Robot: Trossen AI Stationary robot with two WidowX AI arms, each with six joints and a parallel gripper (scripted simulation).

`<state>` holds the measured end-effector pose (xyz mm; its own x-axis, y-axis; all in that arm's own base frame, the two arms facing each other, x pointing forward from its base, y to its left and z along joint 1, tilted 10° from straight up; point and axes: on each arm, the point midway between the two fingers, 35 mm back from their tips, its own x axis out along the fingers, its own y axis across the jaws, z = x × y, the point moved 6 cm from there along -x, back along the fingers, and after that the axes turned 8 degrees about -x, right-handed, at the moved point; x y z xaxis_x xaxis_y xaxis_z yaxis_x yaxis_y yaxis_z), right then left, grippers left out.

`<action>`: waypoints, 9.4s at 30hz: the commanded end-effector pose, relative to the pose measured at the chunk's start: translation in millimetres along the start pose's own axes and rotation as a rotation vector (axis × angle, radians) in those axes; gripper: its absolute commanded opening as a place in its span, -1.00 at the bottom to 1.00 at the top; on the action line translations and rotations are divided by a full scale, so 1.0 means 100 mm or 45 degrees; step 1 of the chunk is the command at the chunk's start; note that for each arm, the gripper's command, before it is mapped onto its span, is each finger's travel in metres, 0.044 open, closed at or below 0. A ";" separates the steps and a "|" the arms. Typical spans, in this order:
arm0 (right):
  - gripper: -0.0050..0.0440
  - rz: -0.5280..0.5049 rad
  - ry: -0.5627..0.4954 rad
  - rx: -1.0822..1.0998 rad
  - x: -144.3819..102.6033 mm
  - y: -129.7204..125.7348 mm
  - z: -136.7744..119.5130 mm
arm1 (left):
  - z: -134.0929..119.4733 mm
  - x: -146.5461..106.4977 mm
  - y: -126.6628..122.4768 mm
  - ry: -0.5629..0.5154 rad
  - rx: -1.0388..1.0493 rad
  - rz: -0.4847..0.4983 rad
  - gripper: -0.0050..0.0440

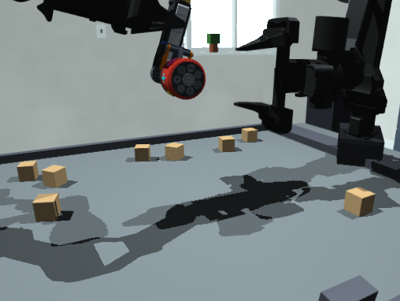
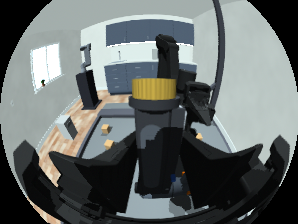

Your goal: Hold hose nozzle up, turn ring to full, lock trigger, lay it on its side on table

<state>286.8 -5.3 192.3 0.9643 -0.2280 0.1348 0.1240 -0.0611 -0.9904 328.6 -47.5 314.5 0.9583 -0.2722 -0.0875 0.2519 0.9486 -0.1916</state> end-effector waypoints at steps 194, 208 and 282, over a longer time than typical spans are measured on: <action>-0.80 0.146 -0.027 0.005 1.01 -0.22 -0.03 | 0.15 -0.04 -0.03 -0.059 0.007 -0.008 -0.09; -0.80 -0.041 0.001 0.004 0.98 -0.08 -0.02 | 0.15 -0.04 -0.03 -0.059 0.007 -0.007 -0.09; 0.87 -0.048 0.001 0.009 -0.02 -0.08 -0.02 | 0.15 -0.04 -0.03 -0.059 0.008 -0.007 -0.09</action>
<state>286.6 -6.2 195.0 0.9628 -0.2229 0.1529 0.1424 -0.0623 -0.9878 328.5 -47.5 315.1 0.9585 -0.2718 -0.0860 0.2519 0.9488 -0.1909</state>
